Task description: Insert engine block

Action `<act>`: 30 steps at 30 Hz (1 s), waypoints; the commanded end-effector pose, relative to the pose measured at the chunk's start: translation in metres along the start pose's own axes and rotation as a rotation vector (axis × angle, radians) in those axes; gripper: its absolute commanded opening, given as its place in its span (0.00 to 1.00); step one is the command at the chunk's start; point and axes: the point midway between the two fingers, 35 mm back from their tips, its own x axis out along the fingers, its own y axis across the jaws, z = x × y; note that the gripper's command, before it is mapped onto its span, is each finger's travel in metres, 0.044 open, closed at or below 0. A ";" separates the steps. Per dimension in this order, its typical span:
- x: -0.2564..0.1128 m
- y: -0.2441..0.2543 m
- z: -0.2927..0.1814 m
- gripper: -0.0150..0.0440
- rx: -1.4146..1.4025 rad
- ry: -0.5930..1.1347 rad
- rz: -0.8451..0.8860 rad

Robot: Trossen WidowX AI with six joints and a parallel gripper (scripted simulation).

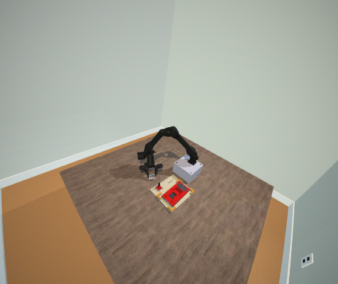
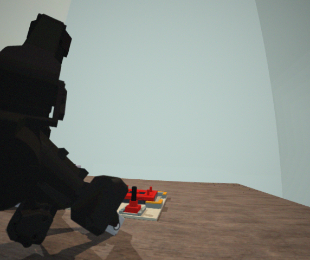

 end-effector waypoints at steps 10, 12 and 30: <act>0.000 0.000 0.000 0.88 -0.001 -0.001 0.000; 0.000 0.000 0.000 0.97 -0.001 -0.001 0.000; -0.044 0.001 -0.004 1.00 0.000 -0.011 -0.004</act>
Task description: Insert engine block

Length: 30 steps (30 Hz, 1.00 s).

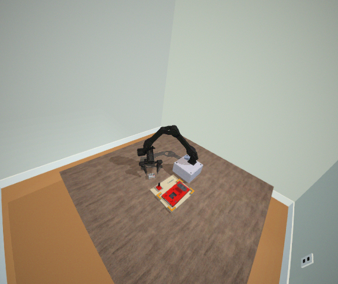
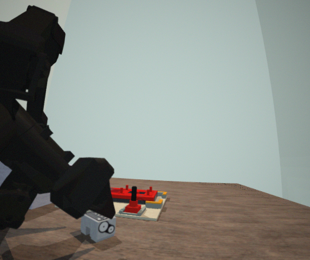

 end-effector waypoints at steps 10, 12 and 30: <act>-0.008 0.001 0.000 1.00 -0.002 -0.002 0.006; -0.008 0.001 0.000 1.00 -0.002 -0.002 0.006; -0.003 -0.002 -0.004 1.00 -0.164 -0.088 -0.044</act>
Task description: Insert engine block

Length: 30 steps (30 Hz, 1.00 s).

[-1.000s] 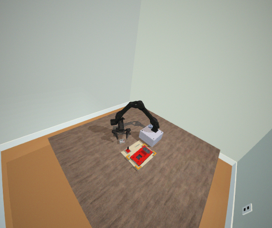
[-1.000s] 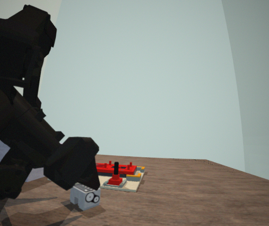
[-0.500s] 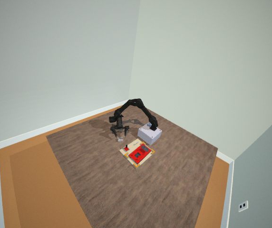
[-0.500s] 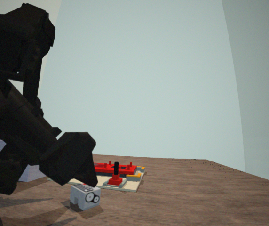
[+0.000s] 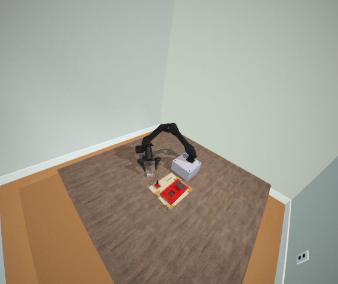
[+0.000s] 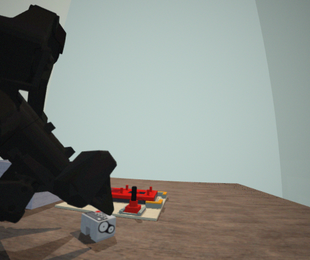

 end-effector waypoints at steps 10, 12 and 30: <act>0.008 -0.003 -0.009 1.00 -0.374 -0.184 -0.125; 0.009 -0.003 -0.010 1.00 -0.433 -0.211 -0.147; 0.008 -0.001 -0.022 1.00 -0.948 -0.439 -0.377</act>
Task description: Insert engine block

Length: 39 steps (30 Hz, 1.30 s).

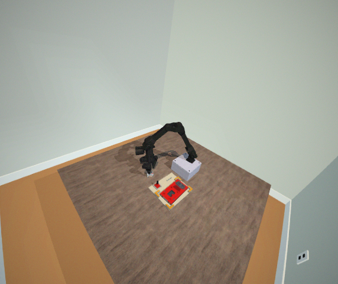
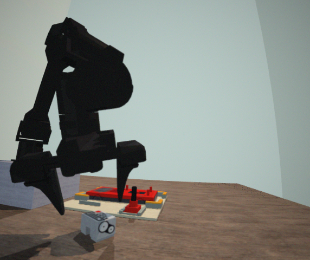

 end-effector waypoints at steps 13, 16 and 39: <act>-0.015 0.010 -0.002 1.00 -0.451 -0.163 -0.222; -0.018 0.013 -0.002 1.00 -0.526 -0.187 -0.265; 0.006 0.018 -0.003 1.00 -0.544 -0.192 -0.273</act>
